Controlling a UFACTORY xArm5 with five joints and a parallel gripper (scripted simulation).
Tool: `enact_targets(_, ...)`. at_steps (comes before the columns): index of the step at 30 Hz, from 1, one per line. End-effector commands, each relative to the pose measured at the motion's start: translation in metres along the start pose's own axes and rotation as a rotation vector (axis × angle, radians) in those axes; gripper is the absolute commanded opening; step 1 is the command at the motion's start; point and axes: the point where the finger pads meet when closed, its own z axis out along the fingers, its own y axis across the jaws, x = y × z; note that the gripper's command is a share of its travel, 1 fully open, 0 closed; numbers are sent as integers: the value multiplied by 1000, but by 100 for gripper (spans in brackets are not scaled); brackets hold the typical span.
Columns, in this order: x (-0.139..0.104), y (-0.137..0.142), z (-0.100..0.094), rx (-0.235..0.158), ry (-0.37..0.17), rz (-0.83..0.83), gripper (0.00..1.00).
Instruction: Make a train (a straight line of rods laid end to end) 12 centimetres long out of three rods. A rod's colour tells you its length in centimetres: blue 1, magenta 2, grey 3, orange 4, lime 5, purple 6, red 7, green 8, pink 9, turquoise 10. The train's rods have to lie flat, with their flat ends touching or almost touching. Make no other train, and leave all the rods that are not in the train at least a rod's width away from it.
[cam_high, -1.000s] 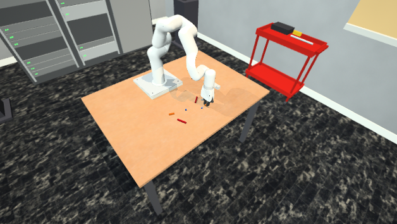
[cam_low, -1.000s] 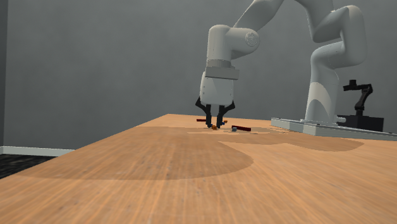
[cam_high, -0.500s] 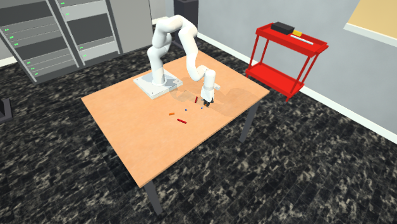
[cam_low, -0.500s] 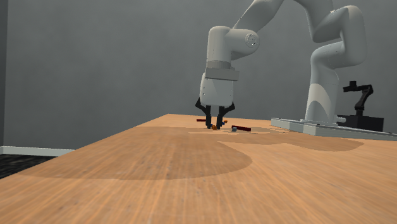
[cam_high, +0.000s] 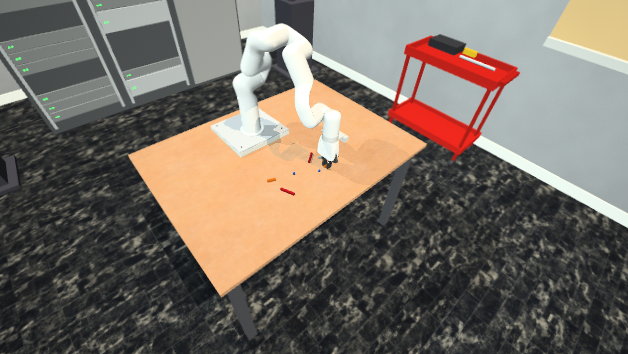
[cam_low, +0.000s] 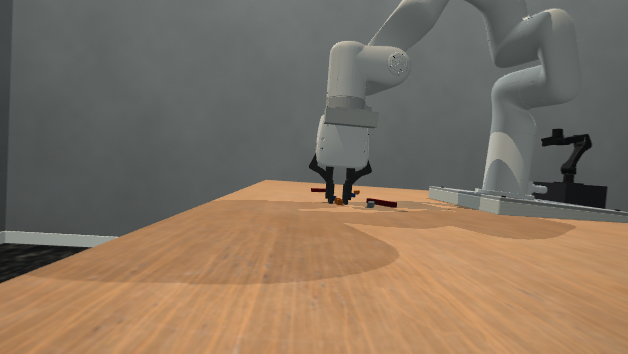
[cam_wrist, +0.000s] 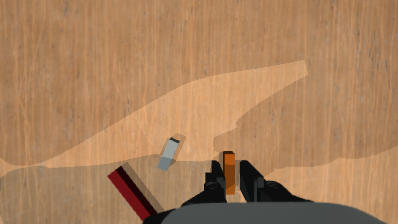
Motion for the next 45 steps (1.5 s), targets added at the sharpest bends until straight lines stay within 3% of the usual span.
enact_targets(1,0,1,-1,-4,1,0,24)
enact_targets(12,0,1,-1,-4,1,0,24)
enact_targets(13,0,1,-1,-4,1,0,4)
enact_targets(45,0,1,-1,-4,1,0,4)
